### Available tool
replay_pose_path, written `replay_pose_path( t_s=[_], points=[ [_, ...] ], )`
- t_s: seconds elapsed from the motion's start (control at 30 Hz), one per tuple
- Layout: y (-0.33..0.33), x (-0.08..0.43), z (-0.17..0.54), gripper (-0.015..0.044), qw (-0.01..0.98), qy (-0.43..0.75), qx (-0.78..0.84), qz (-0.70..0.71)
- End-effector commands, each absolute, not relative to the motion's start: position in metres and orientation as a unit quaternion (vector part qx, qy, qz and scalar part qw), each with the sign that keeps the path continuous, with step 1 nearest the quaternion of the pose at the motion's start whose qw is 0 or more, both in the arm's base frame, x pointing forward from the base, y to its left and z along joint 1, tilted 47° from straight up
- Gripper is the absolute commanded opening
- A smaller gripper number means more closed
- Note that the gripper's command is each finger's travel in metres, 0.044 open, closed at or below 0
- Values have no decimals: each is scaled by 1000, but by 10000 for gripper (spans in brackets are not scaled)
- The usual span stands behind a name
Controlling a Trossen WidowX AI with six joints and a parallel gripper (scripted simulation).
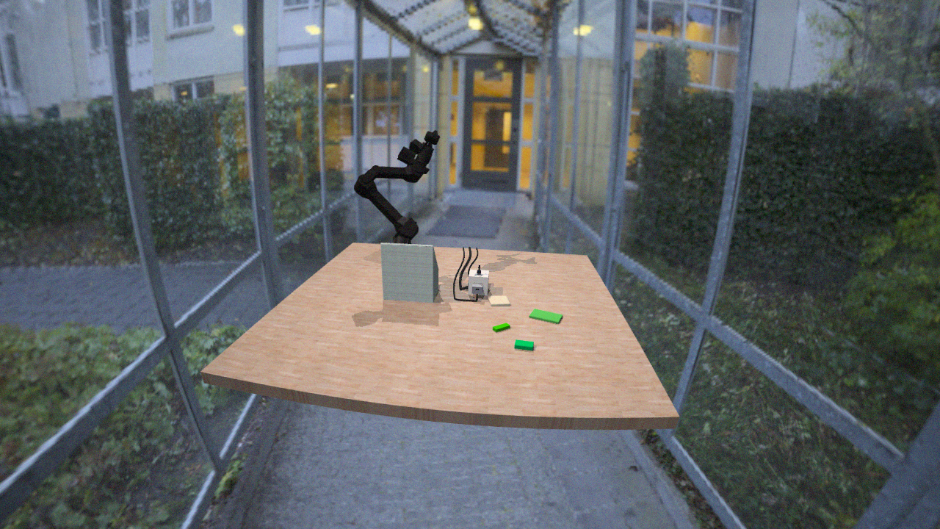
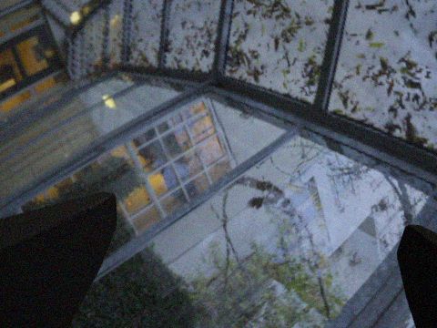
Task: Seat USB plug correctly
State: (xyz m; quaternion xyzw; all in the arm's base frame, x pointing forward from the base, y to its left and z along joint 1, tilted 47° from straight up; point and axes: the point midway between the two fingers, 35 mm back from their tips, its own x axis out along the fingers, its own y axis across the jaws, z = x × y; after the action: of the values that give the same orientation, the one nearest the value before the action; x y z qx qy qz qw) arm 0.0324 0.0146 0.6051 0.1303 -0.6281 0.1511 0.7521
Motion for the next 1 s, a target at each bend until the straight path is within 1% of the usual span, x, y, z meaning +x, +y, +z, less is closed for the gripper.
replay_pose_path(
  t_s=[0.0,0.03,0.13,0.2,0.33,0.57,0.77,0.87,0.97],
  points=[
    [16,35,605,426,755,-626,126,150],
    [22,42,604,440,764,-618,112,148],
    [51,82,594,440,805,-576,37,139],
    [63,99,587,440,813,-562,27,150],
    [100,167,557,440,859,-481,-79,158],
    [133,281,466,440,898,-291,-280,176],
    [134,350,357,440,868,-114,-417,243],
    [125,370,296,440,834,-27,-464,296],
    [112,378,233,440,792,56,-489,363]
  ],
)
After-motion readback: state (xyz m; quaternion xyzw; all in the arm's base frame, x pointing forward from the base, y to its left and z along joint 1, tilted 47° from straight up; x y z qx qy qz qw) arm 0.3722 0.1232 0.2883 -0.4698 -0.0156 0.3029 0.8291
